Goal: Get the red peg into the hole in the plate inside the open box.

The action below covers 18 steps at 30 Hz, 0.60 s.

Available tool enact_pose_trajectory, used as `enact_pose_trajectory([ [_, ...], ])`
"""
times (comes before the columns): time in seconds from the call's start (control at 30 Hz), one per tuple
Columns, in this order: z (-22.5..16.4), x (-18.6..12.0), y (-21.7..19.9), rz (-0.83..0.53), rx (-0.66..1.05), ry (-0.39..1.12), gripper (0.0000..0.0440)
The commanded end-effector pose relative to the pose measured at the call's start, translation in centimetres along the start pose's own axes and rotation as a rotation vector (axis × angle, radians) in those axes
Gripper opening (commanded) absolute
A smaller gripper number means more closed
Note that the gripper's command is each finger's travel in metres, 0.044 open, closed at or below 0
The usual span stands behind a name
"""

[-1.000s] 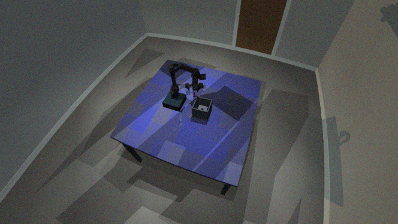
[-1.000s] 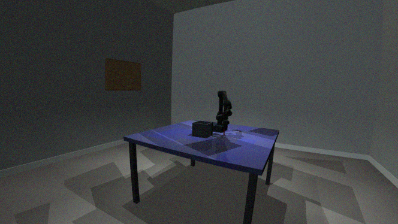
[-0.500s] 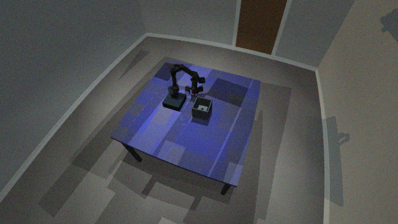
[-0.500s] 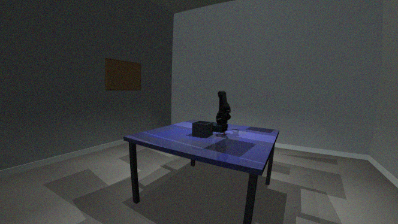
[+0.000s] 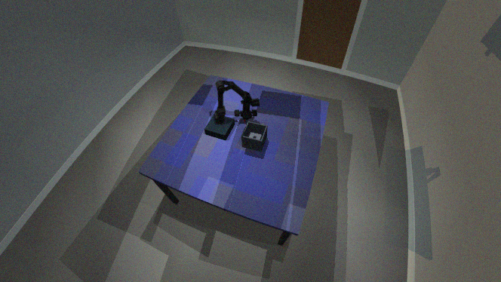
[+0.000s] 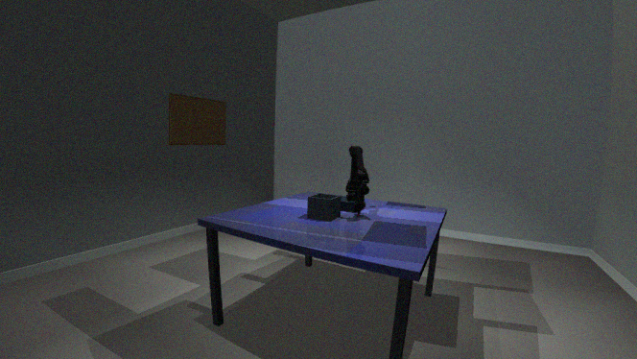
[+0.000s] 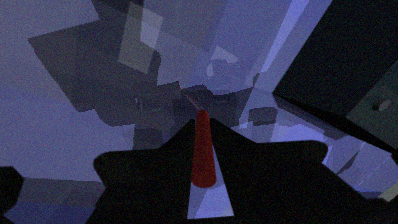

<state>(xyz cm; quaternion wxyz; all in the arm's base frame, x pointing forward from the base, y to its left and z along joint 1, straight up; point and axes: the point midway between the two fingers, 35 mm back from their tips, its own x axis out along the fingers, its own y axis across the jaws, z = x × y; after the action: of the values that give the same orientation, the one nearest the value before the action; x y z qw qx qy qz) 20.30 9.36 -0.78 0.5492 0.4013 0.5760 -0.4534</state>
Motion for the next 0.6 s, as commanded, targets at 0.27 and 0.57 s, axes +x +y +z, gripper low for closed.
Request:
enact_pose_trajectory([
  [0.27, 0.5, -2.5, 1.6, 0.109, 0.037, 0.025, 0.0000],
  [0.57, 1.1, -5.9, 2.9, 0.206, 0.059, 0.041, 0.0000],
])
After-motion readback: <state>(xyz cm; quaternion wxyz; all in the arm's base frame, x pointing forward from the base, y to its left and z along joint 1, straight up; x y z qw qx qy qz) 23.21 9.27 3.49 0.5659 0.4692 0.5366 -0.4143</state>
